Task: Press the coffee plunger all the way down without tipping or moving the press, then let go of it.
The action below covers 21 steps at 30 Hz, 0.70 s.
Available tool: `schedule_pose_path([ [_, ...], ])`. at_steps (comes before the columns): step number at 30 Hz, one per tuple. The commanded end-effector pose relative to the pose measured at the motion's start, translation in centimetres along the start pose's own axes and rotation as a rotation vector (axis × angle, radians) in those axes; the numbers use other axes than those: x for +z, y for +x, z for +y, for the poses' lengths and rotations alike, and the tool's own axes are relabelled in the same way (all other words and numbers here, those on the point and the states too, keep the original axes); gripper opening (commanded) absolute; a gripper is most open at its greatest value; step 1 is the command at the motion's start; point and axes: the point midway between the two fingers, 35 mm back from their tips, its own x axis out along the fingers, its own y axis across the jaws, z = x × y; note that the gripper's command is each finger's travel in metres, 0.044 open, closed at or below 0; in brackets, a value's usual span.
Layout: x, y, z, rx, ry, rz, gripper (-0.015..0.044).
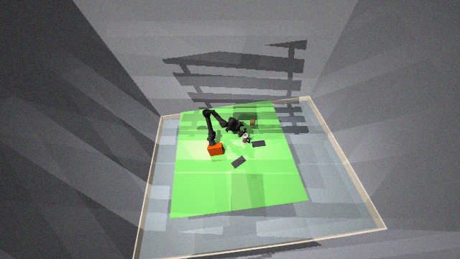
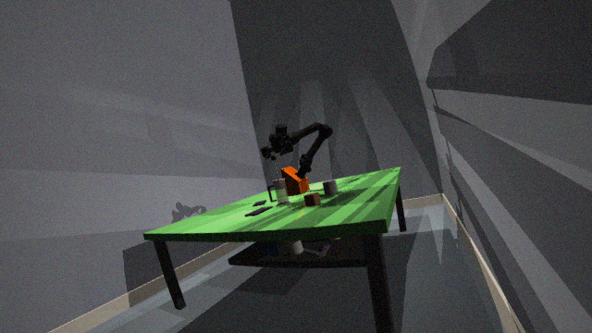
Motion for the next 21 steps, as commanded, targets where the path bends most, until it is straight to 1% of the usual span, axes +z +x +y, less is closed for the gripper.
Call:
schedule_pose_path([
  [1,-0.18,0.26,-0.29,-0.006,0.014,0.003,0.0309],
  [8,-0.18,0.26,-0.29,-0.006,0.014,0.003,0.0125],
  [10,-0.18,0.26,-0.29,-0.006,0.014,0.003,0.0117],
  [21,-0.3,0.37,-0.32,-0.007,0.014,0.003,0.0117],
])
